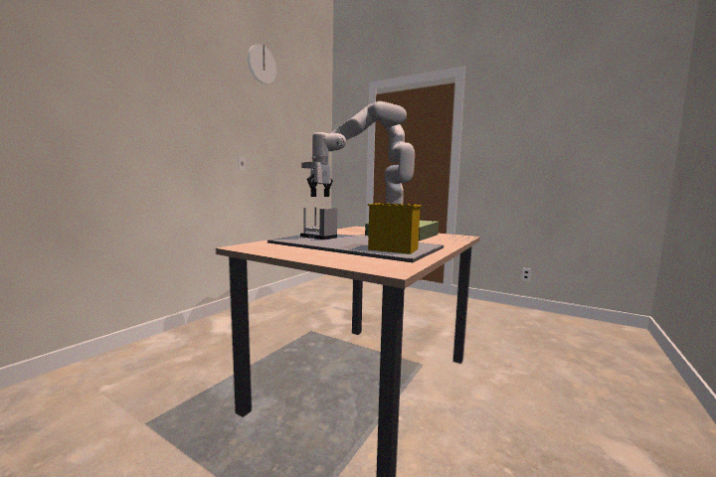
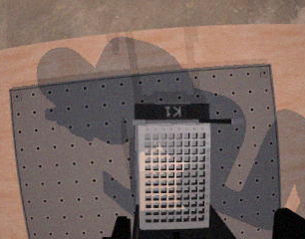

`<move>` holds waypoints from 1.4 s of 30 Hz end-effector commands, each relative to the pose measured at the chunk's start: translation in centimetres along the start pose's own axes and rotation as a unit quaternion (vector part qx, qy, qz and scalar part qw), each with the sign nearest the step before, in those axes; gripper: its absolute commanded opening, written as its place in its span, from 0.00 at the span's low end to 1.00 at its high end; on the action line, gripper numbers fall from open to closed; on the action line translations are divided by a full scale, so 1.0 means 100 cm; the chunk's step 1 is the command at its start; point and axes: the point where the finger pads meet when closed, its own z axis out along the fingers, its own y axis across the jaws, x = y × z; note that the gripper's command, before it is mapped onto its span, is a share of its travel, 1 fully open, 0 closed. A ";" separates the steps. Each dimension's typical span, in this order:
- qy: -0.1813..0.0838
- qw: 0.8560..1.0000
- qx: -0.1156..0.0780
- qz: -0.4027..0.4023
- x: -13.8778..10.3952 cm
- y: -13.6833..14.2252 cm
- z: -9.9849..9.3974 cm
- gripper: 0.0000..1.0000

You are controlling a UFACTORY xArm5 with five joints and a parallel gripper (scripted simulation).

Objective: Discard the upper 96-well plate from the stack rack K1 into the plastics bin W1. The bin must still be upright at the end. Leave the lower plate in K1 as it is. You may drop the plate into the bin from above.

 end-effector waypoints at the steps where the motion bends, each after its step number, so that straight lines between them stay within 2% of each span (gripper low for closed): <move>1: 0.001 1.000 0.002 0.000 0.001 -0.001 0.008 1.00; 42: 0.001 1.000 0.002 0.000 0.001 -0.001 0.068 1.00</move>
